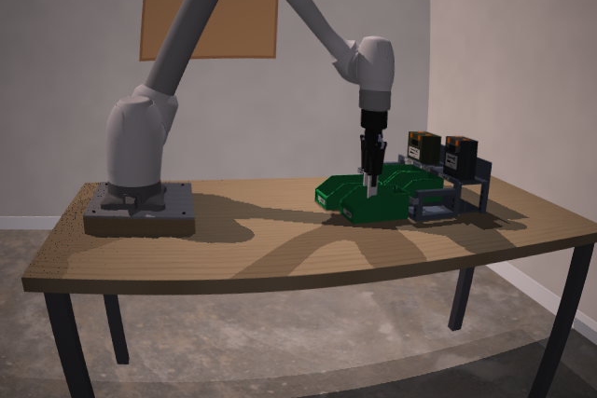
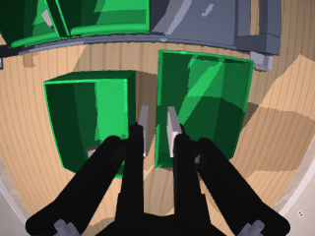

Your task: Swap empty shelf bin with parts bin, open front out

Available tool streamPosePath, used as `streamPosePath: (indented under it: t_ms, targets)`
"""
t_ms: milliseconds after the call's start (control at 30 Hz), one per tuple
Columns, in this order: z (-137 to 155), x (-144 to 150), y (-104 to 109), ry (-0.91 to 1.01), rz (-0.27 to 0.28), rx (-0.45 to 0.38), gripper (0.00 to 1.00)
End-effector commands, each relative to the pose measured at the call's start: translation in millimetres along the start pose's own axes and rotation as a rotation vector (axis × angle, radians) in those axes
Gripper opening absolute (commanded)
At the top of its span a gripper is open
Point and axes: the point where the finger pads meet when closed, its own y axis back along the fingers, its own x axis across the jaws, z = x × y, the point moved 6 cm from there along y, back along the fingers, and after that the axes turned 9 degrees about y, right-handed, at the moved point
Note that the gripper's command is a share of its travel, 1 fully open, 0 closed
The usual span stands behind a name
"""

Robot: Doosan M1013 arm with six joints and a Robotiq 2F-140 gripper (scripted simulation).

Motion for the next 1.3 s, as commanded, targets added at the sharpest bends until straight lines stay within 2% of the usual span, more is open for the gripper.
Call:
streamPosePath:
  t_ms: [0, 433, 467, 1267]
  targets:
    - [0.0, 0.0, -0.1, 0.000, 0.000, 0.000, 0.24]
    - [0.0, 0.0, -0.1, 0.000, 0.000, 0.000, 0.24]
    - [0.0, 0.0, -0.1, 0.000, 0.000, 0.000, 0.10]
    - [0.0, 0.0, -0.1, 0.000, 0.000, 0.000, 0.10]
